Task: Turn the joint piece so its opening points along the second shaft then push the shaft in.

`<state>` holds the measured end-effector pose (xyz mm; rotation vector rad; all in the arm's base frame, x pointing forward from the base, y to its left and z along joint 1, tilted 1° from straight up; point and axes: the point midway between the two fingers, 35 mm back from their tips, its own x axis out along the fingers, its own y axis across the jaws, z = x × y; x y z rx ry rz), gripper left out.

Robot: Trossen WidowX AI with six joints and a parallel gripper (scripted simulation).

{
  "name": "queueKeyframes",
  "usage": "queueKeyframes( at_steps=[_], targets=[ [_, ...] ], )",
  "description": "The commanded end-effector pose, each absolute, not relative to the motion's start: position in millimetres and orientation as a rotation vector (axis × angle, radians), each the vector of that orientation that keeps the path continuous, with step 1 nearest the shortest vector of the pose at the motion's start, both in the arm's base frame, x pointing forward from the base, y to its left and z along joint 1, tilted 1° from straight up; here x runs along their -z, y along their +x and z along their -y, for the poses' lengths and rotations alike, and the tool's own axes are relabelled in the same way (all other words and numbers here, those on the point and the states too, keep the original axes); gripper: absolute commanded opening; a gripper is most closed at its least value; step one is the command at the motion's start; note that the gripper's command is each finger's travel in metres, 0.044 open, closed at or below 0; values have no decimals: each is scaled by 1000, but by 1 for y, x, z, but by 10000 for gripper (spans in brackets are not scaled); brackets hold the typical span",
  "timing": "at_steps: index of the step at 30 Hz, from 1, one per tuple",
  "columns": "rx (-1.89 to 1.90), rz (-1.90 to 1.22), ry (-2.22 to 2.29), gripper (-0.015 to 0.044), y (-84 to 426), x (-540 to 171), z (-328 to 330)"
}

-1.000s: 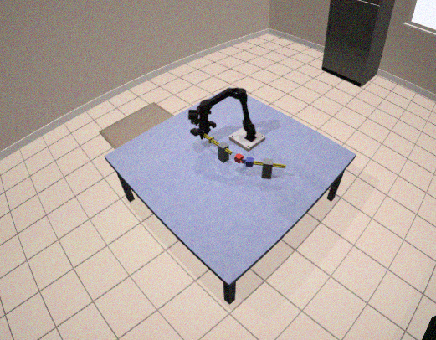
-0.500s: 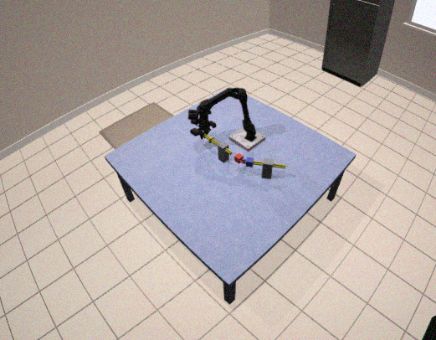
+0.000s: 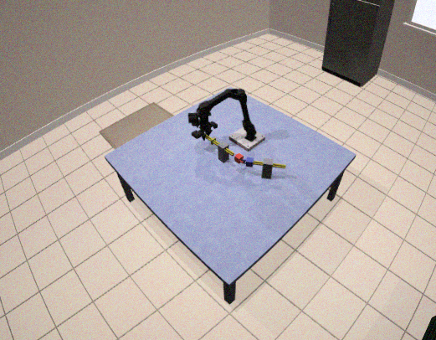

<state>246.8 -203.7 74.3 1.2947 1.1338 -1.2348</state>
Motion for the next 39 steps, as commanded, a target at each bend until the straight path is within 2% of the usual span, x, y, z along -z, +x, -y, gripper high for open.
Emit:
queueKeyframes(
  at_steps=[1,39],
  targets=[
    [1252,-1143,1291,0,248,-74,197],
    [1258,-1154,1290,0,253,-74,138]
  ],
)
